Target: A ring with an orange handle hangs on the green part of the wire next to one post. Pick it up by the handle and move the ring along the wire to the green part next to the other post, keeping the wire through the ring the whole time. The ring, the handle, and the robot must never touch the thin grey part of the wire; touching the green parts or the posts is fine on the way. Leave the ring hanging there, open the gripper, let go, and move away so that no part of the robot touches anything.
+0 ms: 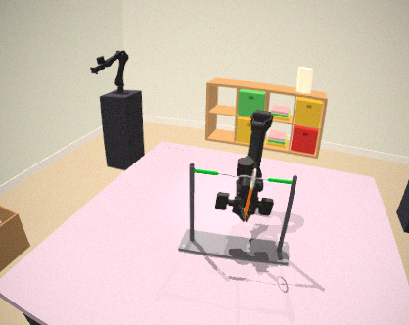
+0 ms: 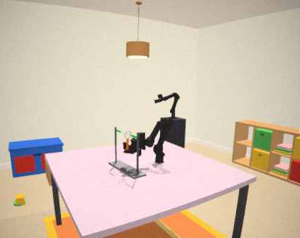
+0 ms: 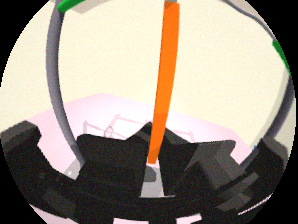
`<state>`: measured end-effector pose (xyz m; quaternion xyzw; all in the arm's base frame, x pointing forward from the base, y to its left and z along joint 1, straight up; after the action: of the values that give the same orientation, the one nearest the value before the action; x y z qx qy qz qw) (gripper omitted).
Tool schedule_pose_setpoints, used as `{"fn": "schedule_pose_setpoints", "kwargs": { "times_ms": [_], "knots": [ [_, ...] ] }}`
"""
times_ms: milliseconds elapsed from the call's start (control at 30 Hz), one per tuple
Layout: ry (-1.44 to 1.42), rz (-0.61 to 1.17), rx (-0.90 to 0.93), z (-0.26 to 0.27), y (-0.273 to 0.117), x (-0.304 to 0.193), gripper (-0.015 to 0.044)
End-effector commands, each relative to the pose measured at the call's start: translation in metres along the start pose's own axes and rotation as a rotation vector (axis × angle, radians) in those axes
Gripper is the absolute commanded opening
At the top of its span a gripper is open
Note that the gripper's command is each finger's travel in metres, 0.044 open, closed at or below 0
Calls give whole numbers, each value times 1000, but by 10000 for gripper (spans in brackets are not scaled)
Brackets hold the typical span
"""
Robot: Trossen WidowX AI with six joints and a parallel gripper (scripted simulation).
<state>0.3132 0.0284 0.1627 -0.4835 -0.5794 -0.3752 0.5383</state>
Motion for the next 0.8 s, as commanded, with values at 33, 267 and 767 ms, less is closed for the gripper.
{"fn": "schedule_pose_setpoints", "kwargs": {
  "times_ms": [33, 267, 767],
  "knots": [
    [27, 42, -16, 5, -6, 4, -150],
    [84, 113, -39, 22, -15, 6, -150],
    [122, 116, -48, 42, -13, 9, -150]
  ]
}}
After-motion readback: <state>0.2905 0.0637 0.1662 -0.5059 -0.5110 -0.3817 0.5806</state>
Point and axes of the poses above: the point midway between the two fingers, 35 mm back from their tips, its own y axis out along the fingers, its own z axis across the jaws, x = y × z, the point moved 1 cm from there along -y, back along the fingers, and after that the axes turned 2 degrees about -y, right-handed, at the moved point
